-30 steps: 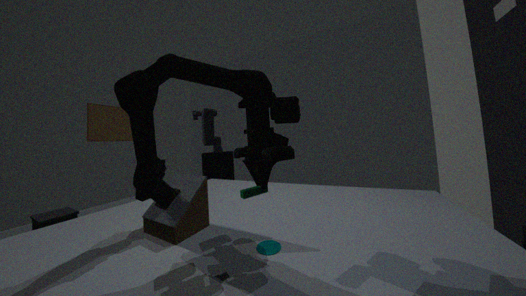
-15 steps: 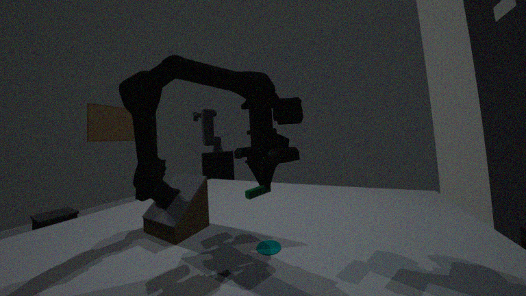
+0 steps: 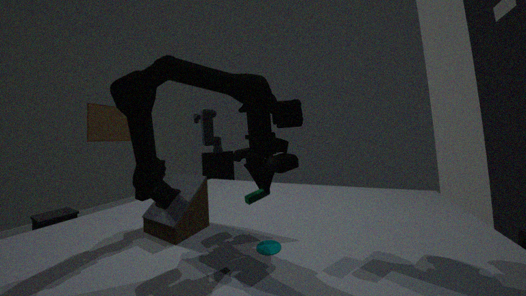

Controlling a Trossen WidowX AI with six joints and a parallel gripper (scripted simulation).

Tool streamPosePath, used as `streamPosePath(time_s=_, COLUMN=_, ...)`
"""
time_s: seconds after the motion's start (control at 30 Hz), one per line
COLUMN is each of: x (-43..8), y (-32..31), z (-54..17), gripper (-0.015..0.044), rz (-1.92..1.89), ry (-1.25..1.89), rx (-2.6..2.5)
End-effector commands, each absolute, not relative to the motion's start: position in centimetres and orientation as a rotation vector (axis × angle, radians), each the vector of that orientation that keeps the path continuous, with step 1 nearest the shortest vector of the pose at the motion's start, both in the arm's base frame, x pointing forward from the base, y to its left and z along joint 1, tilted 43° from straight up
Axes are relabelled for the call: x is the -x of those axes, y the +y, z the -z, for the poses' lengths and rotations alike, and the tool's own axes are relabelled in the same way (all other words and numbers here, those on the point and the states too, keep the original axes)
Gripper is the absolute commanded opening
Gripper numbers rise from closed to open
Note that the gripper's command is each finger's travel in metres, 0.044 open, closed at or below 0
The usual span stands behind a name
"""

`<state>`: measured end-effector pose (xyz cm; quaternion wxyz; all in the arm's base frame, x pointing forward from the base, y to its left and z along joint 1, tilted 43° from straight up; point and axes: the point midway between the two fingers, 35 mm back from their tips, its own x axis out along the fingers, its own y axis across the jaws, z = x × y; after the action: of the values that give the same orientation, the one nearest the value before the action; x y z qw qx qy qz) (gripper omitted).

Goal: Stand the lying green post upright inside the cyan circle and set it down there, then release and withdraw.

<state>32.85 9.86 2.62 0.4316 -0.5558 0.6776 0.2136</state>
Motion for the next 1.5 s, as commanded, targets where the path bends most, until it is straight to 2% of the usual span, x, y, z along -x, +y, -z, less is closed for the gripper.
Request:
streamPosePath(time_s=0.0, x=-32.6, y=9.6, z=-2.3, gripper=0.0023, rz=-0.568, ry=1.689, rx=1.352)
streamPosePath(time_s=1.47, x=-32.0, y=8.8, z=-0.7, gripper=0.0023, rz=-0.81, ry=1.564, rx=1.077)
